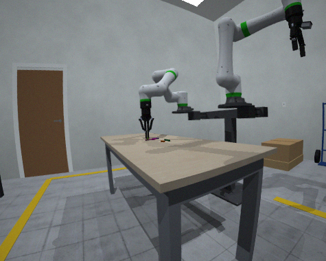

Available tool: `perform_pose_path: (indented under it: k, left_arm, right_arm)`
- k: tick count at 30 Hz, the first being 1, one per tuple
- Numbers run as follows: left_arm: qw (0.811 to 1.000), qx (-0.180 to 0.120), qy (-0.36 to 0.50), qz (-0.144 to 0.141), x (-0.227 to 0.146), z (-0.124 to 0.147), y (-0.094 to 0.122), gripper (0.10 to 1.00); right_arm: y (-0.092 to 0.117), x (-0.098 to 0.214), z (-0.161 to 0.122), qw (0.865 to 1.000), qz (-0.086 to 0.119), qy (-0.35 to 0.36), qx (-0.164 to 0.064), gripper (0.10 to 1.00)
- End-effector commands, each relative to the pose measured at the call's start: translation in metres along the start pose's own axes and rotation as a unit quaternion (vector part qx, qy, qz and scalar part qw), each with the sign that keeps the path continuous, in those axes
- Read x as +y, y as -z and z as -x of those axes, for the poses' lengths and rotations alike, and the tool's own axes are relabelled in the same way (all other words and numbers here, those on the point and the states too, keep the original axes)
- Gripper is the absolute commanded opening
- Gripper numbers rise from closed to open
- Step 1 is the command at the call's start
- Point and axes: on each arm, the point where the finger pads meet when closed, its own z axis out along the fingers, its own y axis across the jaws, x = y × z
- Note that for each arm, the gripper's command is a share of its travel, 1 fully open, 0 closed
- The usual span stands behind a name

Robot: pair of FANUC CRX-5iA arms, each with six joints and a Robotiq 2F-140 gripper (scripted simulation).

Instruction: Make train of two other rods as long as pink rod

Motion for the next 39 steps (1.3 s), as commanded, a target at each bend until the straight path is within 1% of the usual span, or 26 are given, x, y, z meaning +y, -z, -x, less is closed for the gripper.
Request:
perform_pose_path:
  k: [1, 8, 10, 12, 24, 25, 27, 30, 32, 33, 34, 35, 39]
  left_arm:
    - [1.000, 0.001, 0.000, 0.000, 0.000, 0.000, 0.001, 1.000]
    - [1.000, 0.001, 0.000, 0.000, 0.000, 0.000, 0.001, 1.000]
    - [1.000, 0.001, 0.000, 0.000, 0.000, 0.000, 0.001, 1.000]
    - [1.000, 0.001, 0.000, 0.000, 0.000, 0.000, 0.001, 1.000]
    - [1.000, 0.001, 0.000, 0.000, 0.000, 0.000, 0.001, 1.000]
    - [1.000, 0.001, 0.000, 0.000, 0.000, 0.000, 0.001, 1.000]
    - [1.000, 0.001, 0.000, 0.000, 0.000, 0.000, 0.001, 1.000]
    - [1.000, 0.001, 0.000, 0.000, 0.000, 0.000, 0.001, 1.000]
    - [1.000, 0.001, 0.000, 0.000, 0.000, 0.000, 0.001, 1.000]
    - [1.000, 0.001, 0.000, 0.000, 0.000, 0.000, 0.001, 1.000]
    - [1.000, 0.001, 0.000, 0.000, 0.000, 0.000, 0.001, 1.000]
    - [1.000, 0.001, 0.000, 0.000, 0.000, 0.000, 0.001, 1.000]
    - [1.000, 0.001, 0.000, 0.000, 0.000, 0.000, 0.001, 1.000]
  right_arm:
    - [0.018, -0.002, 0.001, 1.000, -0.002, 0.000, -0.001, 0.124]
    - [0.069, -0.002, 0.001, 1.000, -0.002, 0.000, -0.001, 0.124]
    - [0.079, -0.002, 0.001, 1.000, -0.002, 0.000, -0.001, 0.124]
    - [0.084, -0.001, 0.001, 1.000, -0.002, 0.000, -0.001, 0.124]
    - [0.086, -0.001, 0.002, 1.000, -0.002, 0.002, -0.001, 0.124]
    - [0.086, 0.003, 0.010, 1.000, -0.002, 0.012, -0.001, 0.124]
    - [0.086, 0.022, 0.042, 0.998, -0.002, 0.057, -0.001, 0.124]
    - [0.086, 0.040, 0.070, 0.995, -0.002, 0.097, -0.001, 0.124]
    - [0.086, 0.040, 0.070, 0.995, -0.002, 0.097, -0.001, 0.124]
    - [0.086, 0.053, 0.088, 0.992, -0.002, 0.123, -0.001, 0.124]
    - [0.086, 0.062, 0.100, 0.990, -0.002, 0.141, -0.001, 0.124]
    - [0.086, 0.067, 0.105, 0.989, -0.002, 0.149, -0.001, 0.124]
    - [0.086, 0.067, 0.106, 0.989, -0.002, 0.150, -0.001, 0.124]
